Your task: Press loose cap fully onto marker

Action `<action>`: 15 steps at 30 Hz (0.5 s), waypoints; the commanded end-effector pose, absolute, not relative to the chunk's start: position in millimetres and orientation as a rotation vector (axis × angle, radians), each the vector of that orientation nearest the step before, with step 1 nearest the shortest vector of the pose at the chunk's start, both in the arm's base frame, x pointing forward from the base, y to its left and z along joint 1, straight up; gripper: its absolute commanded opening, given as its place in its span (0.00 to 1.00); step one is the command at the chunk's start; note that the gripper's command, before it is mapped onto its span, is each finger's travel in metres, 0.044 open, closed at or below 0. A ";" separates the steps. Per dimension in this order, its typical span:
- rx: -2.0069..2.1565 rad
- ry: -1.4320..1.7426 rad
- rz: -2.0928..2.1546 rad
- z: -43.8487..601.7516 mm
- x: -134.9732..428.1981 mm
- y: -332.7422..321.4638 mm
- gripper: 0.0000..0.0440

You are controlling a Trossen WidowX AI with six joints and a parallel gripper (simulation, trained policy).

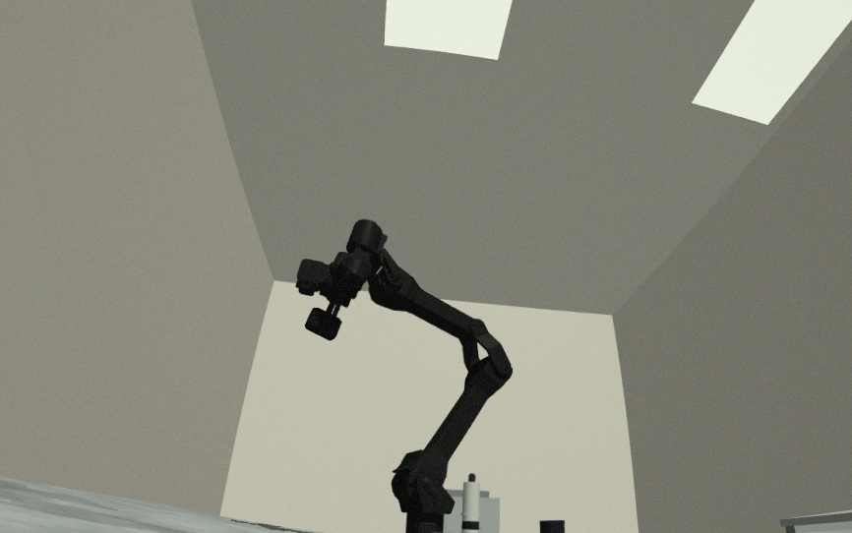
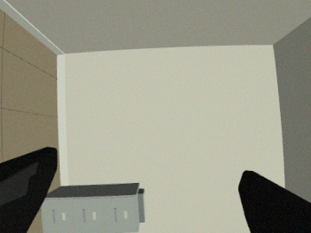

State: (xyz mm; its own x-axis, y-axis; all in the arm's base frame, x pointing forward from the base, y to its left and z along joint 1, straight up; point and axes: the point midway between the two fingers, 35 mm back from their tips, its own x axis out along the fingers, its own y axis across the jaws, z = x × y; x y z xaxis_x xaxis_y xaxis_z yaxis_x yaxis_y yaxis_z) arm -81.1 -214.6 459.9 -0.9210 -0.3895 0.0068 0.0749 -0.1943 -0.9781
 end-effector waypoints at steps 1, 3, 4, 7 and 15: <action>-0.373 1.759 -2.184 459.6 -79.4 -216.0 0.85; -0.388 1.739 -2.175 458.7 -75.7 -218.8 0.73; -0.397 1.729 -2.169 458.1 -73.8 -220.2 0.67; -0.423 1.700 -2.151 456.3 -67.8 -224.5 0.51; -0.476 1.645 -2.101 450.8 -53.7 -234.3 0.53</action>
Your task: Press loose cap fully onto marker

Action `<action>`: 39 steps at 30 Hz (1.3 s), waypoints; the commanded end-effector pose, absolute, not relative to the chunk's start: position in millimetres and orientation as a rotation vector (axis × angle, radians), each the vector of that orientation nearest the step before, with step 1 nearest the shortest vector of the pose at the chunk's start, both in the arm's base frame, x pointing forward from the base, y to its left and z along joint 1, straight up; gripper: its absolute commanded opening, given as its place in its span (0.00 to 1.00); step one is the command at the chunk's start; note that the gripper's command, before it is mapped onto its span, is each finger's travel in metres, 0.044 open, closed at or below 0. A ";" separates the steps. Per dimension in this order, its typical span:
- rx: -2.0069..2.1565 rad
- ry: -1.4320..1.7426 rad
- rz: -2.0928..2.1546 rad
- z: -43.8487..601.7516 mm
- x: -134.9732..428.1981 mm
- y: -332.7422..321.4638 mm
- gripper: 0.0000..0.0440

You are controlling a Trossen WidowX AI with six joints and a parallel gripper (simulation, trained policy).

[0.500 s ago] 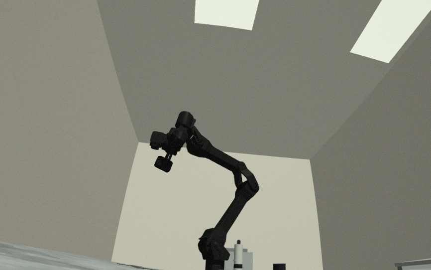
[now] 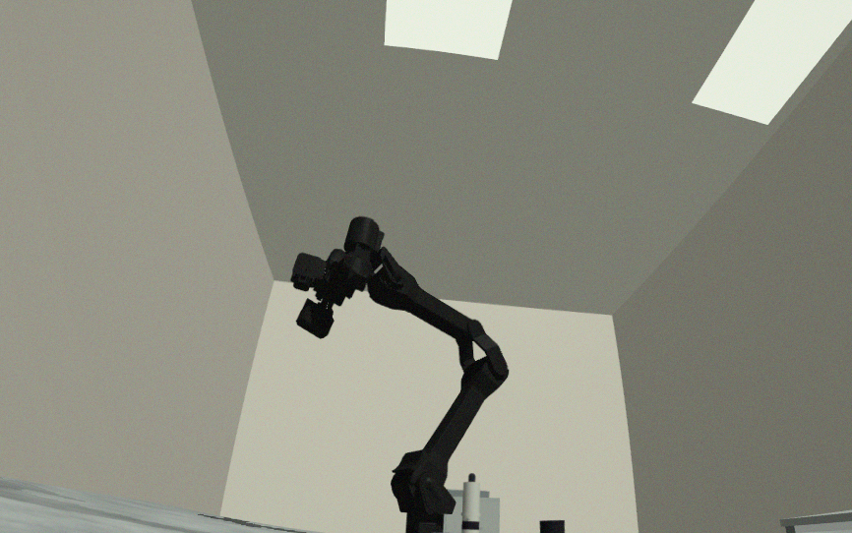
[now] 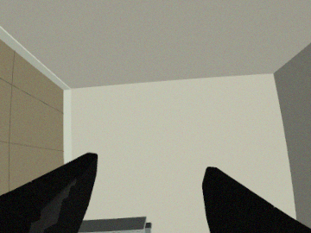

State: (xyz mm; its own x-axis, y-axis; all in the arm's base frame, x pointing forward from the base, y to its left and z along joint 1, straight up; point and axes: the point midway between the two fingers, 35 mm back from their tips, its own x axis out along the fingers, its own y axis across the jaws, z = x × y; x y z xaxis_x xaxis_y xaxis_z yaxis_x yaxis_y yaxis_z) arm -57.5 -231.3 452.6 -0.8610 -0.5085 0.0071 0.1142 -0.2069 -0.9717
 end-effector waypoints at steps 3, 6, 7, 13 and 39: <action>-0.492 1.626 -2.084 448.9 -48.6 -237.3 0.54; -0.507 1.606 -2.066 447.0 -43.5 -240.3 0.56; -0.512 1.599 -2.060 446.3 -41.7 -241.3 0.56; -0.540 1.558 -2.024 442.2 -30.6 -247.1 0.59; -0.629 1.371 -1.845 420.6 26.2 -268.2 0.67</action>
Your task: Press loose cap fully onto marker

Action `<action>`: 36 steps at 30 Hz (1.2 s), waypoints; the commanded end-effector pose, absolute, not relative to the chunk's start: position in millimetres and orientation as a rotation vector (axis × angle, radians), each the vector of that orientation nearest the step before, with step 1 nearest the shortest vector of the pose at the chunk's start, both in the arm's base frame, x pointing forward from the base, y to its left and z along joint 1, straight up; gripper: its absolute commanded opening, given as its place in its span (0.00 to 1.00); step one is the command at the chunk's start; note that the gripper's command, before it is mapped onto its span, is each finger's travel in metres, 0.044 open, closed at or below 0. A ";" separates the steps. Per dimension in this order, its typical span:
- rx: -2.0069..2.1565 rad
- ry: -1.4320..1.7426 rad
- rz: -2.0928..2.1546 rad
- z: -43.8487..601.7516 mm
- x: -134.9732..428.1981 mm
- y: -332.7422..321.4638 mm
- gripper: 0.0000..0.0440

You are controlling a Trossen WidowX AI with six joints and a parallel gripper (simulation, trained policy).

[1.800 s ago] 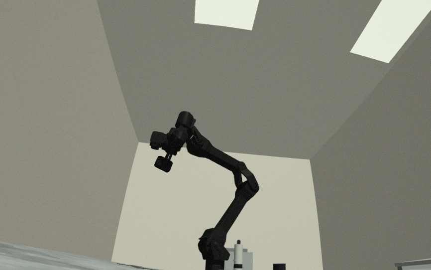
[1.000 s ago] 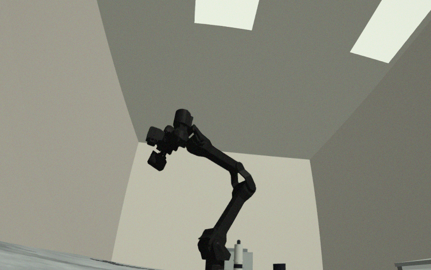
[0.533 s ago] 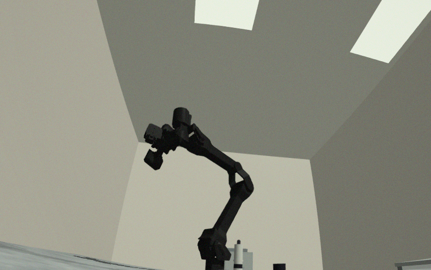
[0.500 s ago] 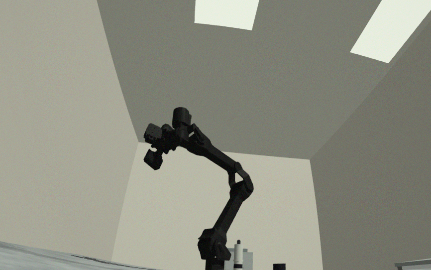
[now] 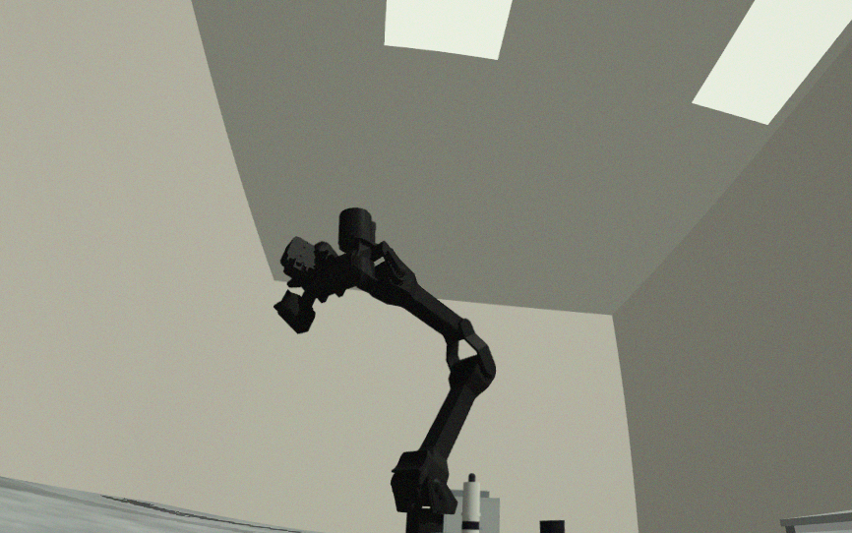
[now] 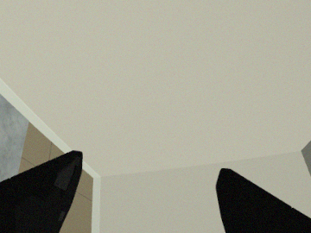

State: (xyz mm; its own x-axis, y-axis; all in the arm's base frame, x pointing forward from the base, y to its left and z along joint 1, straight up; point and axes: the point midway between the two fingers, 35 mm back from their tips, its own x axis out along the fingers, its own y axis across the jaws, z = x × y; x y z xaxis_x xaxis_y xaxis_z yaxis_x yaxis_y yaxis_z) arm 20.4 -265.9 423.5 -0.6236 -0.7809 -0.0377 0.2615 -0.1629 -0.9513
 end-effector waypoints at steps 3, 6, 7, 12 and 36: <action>-0.635 1.350 -1.822 417.7 33.6 -270.0 0.68; -0.641 1.329 -1.798 414.8 41.2 -271.6 0.68; -0.642 1.322 -1.790 413.8 43.7 -272.1 0.68; -0.650 1.288 -1.750 408.6 56.7 -274.2 0.69; -0.656 1.143 -1.541 381.0 123.0 -275.7 0.70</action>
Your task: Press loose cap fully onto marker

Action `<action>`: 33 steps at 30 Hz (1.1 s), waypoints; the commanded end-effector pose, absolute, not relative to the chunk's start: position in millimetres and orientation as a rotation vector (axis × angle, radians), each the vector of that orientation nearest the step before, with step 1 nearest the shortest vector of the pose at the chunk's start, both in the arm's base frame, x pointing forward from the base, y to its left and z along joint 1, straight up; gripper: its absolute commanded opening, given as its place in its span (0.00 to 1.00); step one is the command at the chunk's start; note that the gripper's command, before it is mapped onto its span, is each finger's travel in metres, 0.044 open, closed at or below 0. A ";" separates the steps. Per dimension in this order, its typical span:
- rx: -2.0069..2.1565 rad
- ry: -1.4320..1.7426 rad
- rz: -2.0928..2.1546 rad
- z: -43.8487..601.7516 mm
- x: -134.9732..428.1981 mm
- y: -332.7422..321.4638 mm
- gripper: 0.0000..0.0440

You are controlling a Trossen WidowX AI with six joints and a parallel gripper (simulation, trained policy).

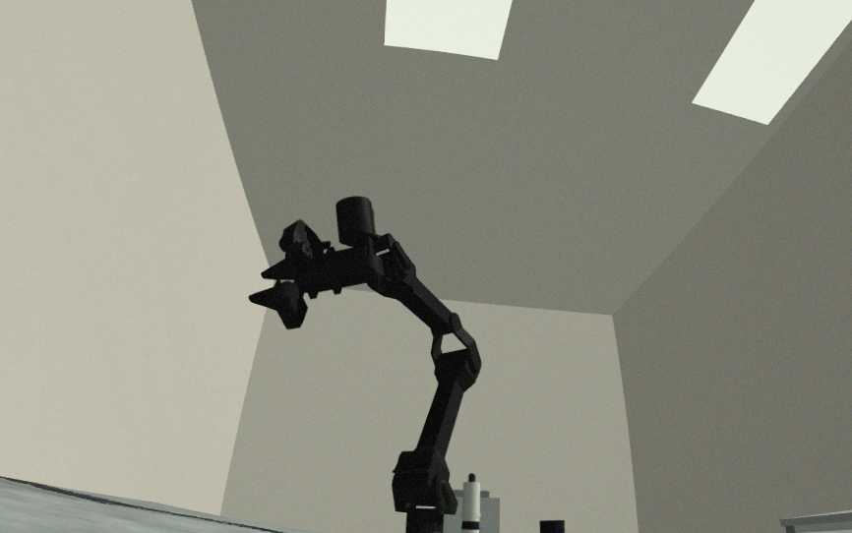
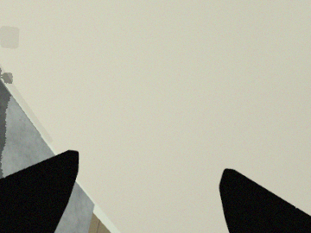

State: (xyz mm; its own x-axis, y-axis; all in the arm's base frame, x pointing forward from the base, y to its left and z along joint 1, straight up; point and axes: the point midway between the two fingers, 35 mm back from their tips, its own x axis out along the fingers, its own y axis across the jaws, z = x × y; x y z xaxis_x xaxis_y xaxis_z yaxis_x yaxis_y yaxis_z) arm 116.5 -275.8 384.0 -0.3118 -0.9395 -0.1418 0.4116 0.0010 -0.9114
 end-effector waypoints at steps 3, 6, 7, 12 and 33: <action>-0.653 1.128 -1.514 377.3 131.6 -274.8 0.70; -0.650 1.114 -1.486 373.4 140.2 -273.6 0.70; -0.649 1.109 -1.477 372.1 143.1 -273.2 0.70; -0.642 1.087 -1.429 365.4 157.6 -270.4 0.70; -0.593 1.017 -1.226 334.9 217.5 -250.2 0.71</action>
State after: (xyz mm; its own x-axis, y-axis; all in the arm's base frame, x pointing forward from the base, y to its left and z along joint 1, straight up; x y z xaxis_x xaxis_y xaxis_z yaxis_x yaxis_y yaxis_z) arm 211.3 -252.6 337.6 -0.0109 -0.9549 -0.2968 0.4758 0.2561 -0.8414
